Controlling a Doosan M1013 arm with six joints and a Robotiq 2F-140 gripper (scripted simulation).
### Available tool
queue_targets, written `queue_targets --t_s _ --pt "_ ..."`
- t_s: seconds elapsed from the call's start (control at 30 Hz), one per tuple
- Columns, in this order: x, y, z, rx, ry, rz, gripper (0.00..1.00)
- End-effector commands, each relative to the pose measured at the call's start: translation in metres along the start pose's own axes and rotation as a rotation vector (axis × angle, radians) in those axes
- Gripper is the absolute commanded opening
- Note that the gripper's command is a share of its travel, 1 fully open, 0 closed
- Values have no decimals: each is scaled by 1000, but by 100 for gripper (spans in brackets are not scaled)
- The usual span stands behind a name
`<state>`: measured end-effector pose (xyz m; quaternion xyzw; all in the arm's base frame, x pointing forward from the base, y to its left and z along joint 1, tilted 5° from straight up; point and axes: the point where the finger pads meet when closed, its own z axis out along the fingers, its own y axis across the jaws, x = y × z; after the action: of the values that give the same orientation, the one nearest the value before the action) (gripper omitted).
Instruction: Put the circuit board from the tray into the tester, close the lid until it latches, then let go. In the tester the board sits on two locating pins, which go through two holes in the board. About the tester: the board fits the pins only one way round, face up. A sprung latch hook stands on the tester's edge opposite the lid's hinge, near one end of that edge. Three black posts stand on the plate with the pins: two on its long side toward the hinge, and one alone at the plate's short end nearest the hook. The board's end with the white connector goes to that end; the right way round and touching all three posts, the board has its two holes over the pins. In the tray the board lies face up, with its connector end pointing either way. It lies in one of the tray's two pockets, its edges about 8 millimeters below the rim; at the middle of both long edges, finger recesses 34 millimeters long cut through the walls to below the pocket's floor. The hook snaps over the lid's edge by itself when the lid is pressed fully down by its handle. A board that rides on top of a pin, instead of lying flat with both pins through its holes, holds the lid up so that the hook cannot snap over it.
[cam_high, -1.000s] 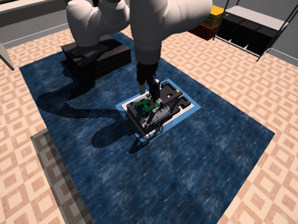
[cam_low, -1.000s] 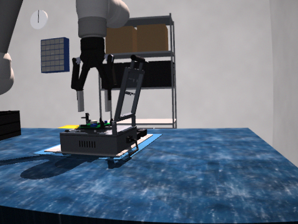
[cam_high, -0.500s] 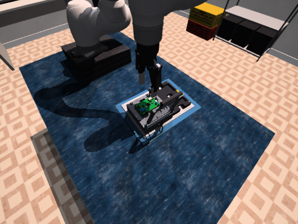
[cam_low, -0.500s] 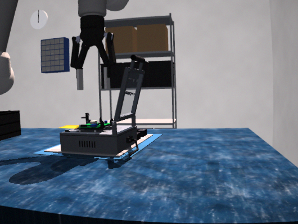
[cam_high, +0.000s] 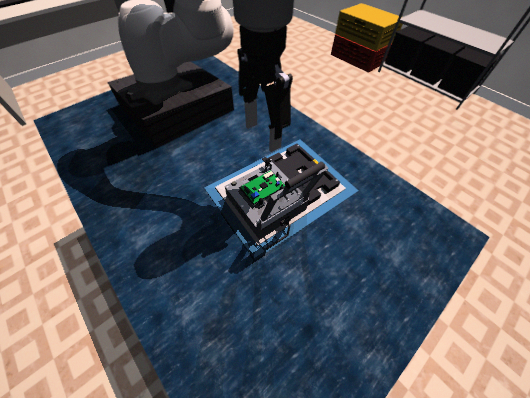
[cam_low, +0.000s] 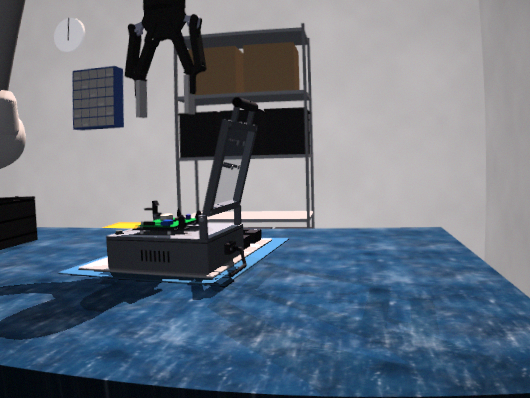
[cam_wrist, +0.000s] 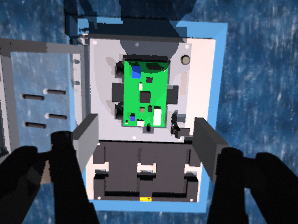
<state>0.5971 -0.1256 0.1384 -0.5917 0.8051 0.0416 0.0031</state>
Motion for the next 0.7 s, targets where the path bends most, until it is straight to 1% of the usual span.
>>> queue_targets --t_s 0.0,0.1,0.17,0.37,0.67 --pt "0 0 -16 0 0 0 58" --pt "0 0 -27 0 0 0 58" --pt "0 0 -27 0 0 0 58" --pt "0 0 -41 0 0 0 58" --pt "0 0 -48 0 0 0 58"
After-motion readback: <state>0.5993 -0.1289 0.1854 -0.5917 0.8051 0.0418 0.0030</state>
